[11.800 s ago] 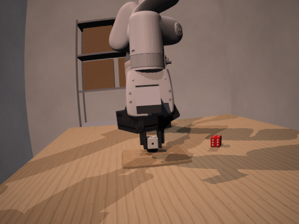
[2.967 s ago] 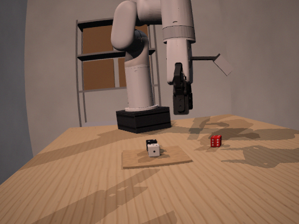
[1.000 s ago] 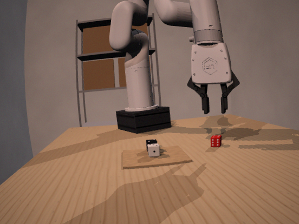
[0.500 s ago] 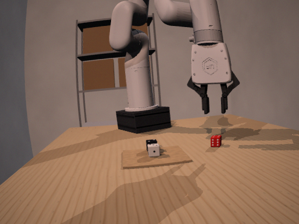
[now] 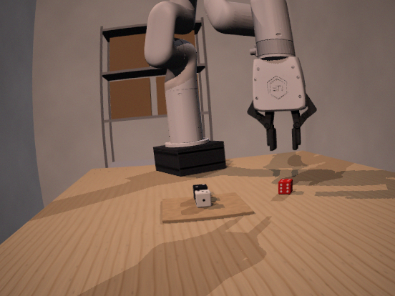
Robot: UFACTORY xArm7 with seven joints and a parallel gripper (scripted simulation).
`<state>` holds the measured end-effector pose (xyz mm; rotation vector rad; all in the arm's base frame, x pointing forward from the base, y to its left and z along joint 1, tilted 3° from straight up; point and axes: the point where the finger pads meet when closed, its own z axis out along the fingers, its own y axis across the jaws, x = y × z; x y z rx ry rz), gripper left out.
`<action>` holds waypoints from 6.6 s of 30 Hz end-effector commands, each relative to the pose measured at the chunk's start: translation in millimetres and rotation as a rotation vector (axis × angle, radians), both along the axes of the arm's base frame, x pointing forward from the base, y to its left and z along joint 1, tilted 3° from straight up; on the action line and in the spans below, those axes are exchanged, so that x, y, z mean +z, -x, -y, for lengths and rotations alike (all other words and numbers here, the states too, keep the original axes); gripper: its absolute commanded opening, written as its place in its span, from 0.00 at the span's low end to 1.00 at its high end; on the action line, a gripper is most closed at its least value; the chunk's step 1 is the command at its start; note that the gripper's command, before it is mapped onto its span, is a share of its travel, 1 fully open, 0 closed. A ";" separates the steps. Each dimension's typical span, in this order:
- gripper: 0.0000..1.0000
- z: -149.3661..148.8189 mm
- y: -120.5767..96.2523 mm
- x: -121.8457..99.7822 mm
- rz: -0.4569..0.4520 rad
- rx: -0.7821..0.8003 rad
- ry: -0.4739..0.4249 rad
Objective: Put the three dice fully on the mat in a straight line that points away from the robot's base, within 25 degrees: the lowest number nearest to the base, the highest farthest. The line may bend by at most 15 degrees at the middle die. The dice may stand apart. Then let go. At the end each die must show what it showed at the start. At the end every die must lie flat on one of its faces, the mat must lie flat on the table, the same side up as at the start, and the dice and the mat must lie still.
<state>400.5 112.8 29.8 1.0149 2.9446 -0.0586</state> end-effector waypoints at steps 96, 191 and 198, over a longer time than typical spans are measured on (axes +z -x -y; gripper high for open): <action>0.42 1.7 -2.7 -51.1 0.003 0.000 -0.002; 0.42 2.5 -4.7 -80.2 0.003 0.000 -0.002; 0.42 2.5 -4.7 -80.2 0.003 0.000 -0.002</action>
